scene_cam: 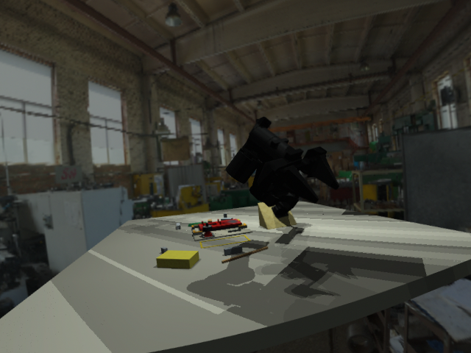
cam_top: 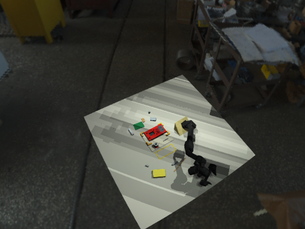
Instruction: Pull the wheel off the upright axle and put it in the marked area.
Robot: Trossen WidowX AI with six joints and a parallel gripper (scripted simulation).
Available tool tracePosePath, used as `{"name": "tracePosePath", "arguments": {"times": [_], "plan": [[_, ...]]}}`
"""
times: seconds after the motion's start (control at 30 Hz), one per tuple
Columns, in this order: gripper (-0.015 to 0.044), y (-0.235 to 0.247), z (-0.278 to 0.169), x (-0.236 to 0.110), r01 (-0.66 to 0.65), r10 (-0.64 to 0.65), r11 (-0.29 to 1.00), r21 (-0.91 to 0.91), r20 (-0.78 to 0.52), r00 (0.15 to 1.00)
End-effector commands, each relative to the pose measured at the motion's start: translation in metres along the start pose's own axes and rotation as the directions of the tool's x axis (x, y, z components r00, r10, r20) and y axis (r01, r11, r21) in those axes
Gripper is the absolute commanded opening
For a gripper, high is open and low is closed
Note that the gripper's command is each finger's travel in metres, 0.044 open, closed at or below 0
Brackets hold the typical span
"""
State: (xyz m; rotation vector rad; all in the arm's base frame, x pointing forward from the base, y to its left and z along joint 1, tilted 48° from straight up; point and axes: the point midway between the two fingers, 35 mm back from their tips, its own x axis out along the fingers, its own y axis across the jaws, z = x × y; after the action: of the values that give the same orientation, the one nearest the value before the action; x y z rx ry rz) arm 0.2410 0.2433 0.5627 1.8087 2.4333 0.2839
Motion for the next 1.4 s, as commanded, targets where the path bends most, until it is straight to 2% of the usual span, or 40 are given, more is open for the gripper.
{"name": "tracePosePath", "arguments": {"times": [0.0, 0.1, 0.3, 0.83, 1.13, 1.37], "plan": [[0.0374, -0.001, -0.001, 0.001, 0.0, 0.0, 1.0, -0.004, -0.002, 1.0], [0.03, -0.014, -0.016, 0.009, 0.005, -0.006, 0.998, -0.055, -0.027, 1.0], [0.03, -0.051, -0.056, 0.026, 0.012, -0.031, 0.983, -0.181, -0.104, 0.994], [0.03, -0.115, -0.119, 0.037, -0.044, -0.067, 0.938, -0.344, -0.305, 0.95], [0.03, -0.17, -0.157, 0.026, -0.062, -0.142, 0.903, -0.425, -0.431, 0.891], [0.03, -0.229, -0.193, 0.005, -0.082, -0.246, 0.857, -0.508, -0.545, 0.802]]}}
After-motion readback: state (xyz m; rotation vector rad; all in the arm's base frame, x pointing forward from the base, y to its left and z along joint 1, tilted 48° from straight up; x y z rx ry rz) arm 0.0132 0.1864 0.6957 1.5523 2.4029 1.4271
